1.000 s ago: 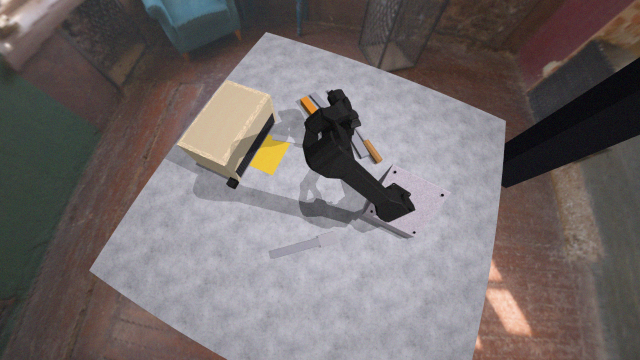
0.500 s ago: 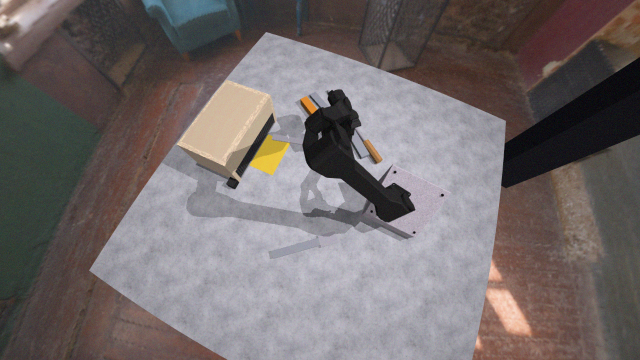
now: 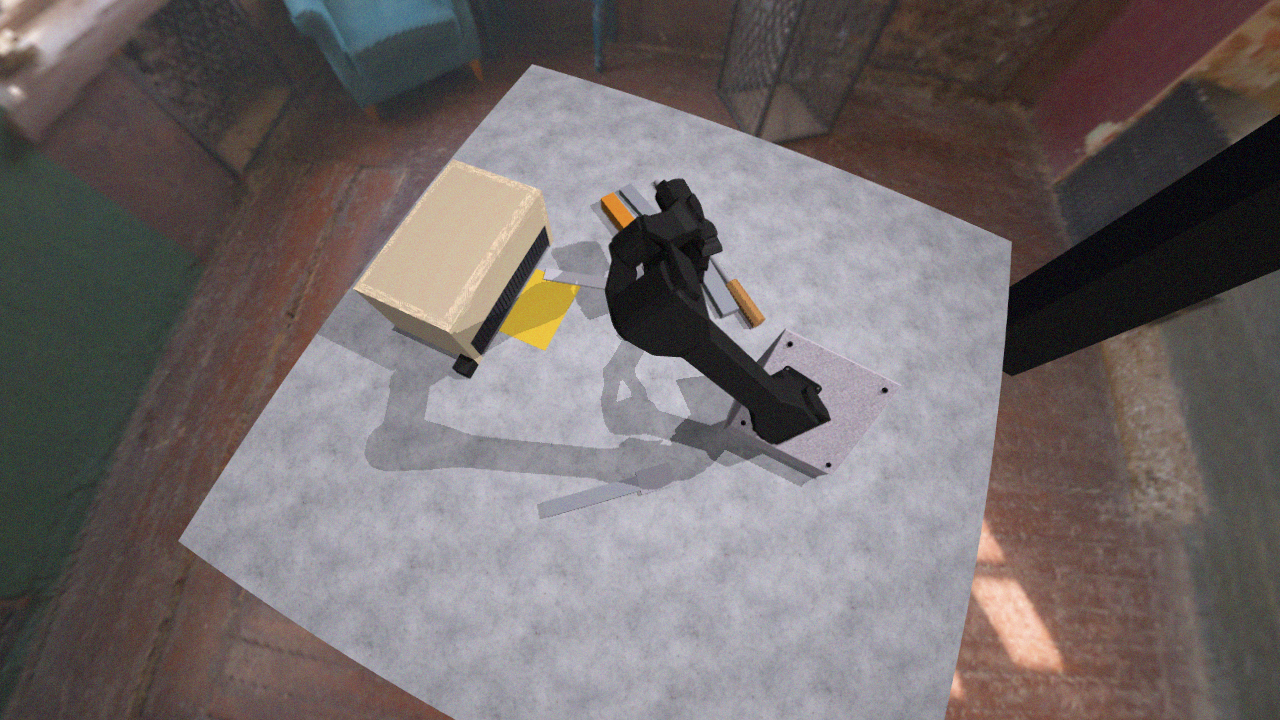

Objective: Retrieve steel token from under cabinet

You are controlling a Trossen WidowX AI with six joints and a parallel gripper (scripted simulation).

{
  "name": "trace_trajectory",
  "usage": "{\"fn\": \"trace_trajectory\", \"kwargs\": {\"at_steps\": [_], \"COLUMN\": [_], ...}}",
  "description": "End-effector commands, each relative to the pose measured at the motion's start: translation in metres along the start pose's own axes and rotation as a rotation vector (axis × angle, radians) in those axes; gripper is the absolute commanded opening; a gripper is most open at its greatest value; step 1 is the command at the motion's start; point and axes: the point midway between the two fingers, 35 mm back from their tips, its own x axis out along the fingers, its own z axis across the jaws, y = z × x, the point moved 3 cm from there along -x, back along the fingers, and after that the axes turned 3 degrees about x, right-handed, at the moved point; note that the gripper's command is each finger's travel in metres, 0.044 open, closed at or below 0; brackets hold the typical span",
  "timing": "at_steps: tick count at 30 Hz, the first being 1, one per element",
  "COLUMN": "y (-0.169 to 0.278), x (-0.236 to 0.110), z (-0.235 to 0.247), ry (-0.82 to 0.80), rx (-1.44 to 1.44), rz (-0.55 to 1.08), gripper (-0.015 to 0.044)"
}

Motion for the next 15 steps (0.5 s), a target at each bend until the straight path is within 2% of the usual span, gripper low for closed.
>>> {"fn": "trace_trajectory", "kwargs": {"at_steps": [1, 5, 15], "y": [0.0, 0.0, -0.01], "x": [0.0, 0.0, 0.0], "z": [0.0, 0.0, 0.0], "ry": [-0.001, -0.001, -0.002], "rx": [0.0, 0.0, -0.002], "rz": [0.0, 0.0, 0.004], "gripper": [0.011, 0.0005, 0.0]}}
